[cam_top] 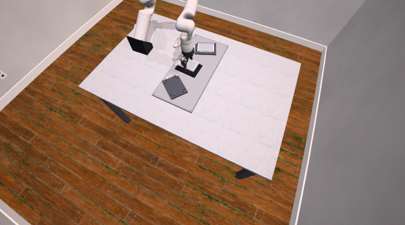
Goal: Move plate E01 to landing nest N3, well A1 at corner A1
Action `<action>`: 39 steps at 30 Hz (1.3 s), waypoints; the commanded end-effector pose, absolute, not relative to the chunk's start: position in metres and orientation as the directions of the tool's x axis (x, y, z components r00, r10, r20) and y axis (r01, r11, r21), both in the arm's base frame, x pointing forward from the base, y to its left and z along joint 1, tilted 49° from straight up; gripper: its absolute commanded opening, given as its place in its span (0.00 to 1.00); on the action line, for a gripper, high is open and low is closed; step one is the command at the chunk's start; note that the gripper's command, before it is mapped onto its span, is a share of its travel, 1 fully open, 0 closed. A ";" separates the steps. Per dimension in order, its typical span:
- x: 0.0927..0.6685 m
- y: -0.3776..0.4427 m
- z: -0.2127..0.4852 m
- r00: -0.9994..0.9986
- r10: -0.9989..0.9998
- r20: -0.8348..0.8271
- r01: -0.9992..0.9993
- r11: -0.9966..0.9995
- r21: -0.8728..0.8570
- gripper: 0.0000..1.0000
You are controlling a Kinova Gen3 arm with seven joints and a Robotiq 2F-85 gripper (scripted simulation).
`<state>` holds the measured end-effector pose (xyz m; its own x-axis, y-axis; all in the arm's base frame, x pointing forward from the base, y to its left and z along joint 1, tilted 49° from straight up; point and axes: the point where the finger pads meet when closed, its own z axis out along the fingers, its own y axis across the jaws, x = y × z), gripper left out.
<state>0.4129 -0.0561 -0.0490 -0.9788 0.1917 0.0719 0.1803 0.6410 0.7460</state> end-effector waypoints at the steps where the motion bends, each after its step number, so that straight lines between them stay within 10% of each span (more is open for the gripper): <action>1: 0.413 -0.057 -0.049 -0.979 0.193 0.071 0.180 0.642 0.746 0.00; 39: 0.415 -0.044 -0.061 -0.979 0.193 0.071 0.180 0.642 0.746 0.00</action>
